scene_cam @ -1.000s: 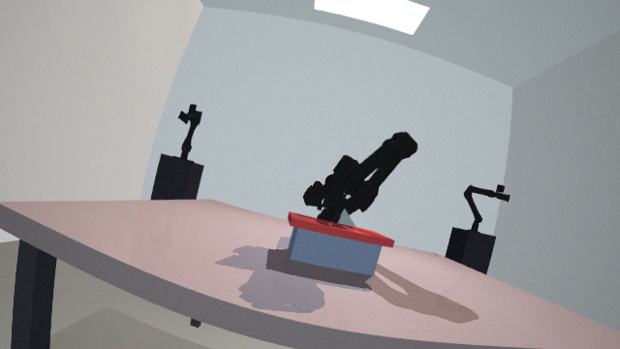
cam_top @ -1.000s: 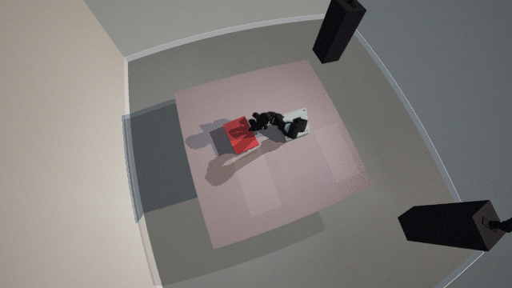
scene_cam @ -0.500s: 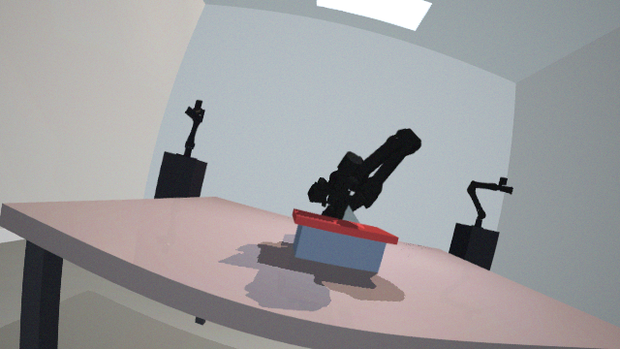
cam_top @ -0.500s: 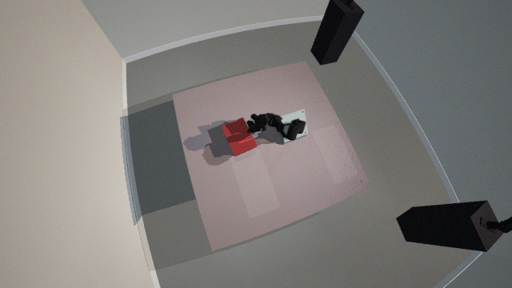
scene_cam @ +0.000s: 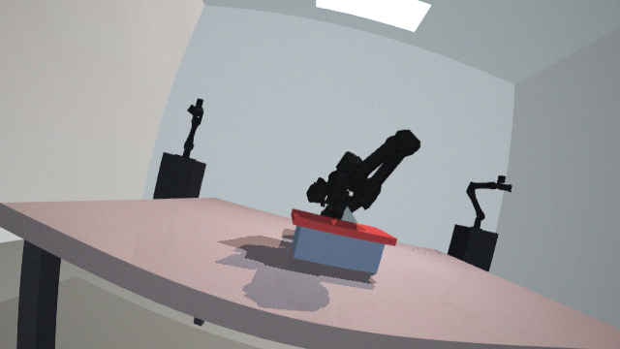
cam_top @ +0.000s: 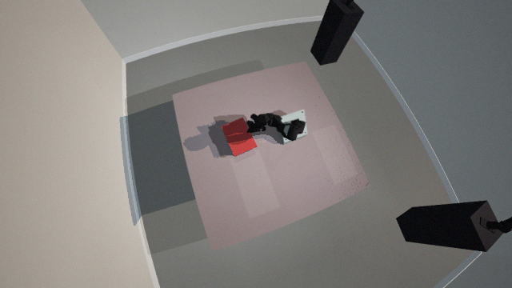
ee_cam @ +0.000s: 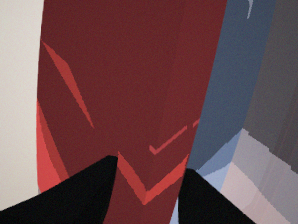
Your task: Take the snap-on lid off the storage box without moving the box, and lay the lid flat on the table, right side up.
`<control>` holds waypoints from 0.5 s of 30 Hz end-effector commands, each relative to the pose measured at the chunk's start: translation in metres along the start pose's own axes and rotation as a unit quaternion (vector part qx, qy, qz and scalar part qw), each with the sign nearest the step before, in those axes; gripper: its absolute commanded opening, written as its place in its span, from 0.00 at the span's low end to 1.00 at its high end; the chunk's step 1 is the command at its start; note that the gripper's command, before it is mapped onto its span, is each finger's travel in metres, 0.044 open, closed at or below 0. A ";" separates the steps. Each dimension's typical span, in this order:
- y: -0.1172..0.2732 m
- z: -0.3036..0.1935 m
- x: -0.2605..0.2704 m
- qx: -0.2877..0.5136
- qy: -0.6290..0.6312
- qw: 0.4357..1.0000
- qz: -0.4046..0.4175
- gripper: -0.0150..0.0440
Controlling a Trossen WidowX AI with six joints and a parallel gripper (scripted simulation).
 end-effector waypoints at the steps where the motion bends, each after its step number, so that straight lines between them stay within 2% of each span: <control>1: 0.002 0.000 0.002 0.002 0.002 1.000 0.003 0.25; 15: 0.004 0.000 0.004 0.002 0.002 1.000 0.003 0.25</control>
Point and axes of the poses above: the point midway between the two fingers, 35 mm back from their tips, its own y axis back along the fingers, its own x axis across the jaws, z = x × y, the point moved 3 cm from there along y, back along the fingers, and after that the axes turned 1 degree about y, right-handed, at the moved point
